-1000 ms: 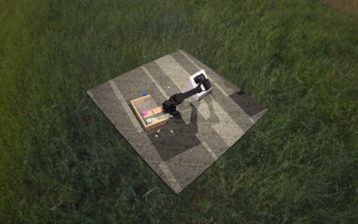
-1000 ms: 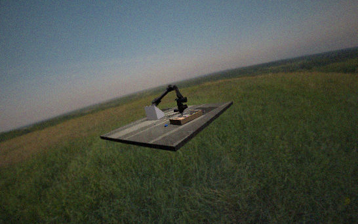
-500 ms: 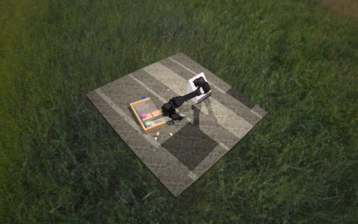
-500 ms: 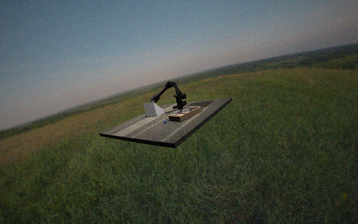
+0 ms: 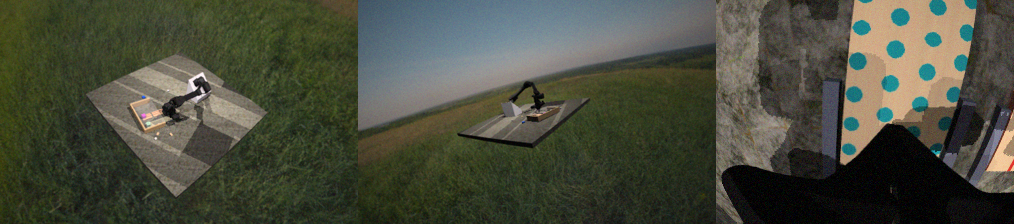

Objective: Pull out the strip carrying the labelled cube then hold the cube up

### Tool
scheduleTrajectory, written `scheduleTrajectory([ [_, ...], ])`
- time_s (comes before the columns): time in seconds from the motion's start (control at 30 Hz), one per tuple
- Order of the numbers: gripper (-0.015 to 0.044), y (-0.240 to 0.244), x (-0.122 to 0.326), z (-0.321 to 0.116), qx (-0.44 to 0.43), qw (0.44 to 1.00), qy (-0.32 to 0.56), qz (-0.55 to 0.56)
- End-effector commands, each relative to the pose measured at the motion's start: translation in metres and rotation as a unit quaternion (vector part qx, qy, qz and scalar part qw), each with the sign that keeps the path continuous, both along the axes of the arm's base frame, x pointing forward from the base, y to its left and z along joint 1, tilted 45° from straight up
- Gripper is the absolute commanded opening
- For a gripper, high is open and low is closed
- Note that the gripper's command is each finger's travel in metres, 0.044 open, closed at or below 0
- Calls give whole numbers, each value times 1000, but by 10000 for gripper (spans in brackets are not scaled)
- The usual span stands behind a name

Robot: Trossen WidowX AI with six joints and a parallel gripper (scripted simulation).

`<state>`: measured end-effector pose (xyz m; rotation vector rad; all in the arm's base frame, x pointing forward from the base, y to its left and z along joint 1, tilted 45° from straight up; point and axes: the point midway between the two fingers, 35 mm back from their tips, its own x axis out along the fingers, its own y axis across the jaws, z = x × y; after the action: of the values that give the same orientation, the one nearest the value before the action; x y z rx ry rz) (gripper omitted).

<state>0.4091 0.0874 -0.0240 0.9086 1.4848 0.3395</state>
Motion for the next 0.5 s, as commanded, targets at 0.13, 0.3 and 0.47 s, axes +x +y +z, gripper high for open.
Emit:
scheduleTrajectory([
  [0.13, 0, 6, -13, 0, -1, 1000, 5, 2],
  [0.3, 0, 9, -21, 1, -1, 1000, 6, 2],
  [0.47, 0, 11, -28, 2, -1, 1000, 6, 2],
])
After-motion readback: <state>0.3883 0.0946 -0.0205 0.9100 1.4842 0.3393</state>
